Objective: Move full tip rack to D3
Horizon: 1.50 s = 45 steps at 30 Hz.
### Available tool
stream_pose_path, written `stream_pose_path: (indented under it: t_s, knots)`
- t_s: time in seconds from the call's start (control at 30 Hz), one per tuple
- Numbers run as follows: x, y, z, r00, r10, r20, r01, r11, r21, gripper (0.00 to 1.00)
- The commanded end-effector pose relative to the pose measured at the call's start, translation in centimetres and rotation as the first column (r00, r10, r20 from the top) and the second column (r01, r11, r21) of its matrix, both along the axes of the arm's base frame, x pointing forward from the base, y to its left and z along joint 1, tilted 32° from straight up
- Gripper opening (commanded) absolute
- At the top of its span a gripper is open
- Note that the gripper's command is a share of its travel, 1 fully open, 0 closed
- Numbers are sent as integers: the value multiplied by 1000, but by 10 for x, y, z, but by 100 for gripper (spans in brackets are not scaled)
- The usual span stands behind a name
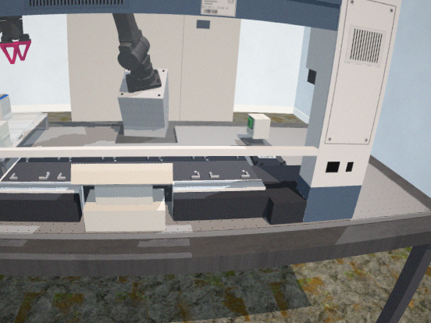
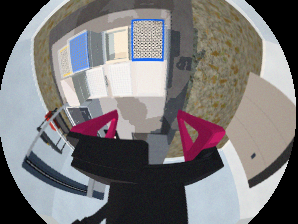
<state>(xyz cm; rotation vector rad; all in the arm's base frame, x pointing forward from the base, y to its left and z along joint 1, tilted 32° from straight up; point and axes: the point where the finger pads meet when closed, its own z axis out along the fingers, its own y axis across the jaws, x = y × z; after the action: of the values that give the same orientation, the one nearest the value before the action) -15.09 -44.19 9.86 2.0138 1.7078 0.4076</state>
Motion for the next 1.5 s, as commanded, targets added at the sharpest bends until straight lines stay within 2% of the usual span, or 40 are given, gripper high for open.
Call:
stream_pose_path:
  t_s: [0.0, 0.2, 1.3, 1.37, 1.47]
  knots:
    - [-27, -12, 37, 999, -16, -46, 13, 997, -78, 100]
    - [-28, -13, 30, 999, -16, -41, 13, 997, -72, 100]
    - [-28, -13, 30, 999, -16, -40, 13, 997, -72, 100]
    - [-2, -14, 39, 999, 0, -32, -2, 998, -59, 100]
    - [3, -12, 40, 1000, 0, -28, -2, 999, -54, 100]
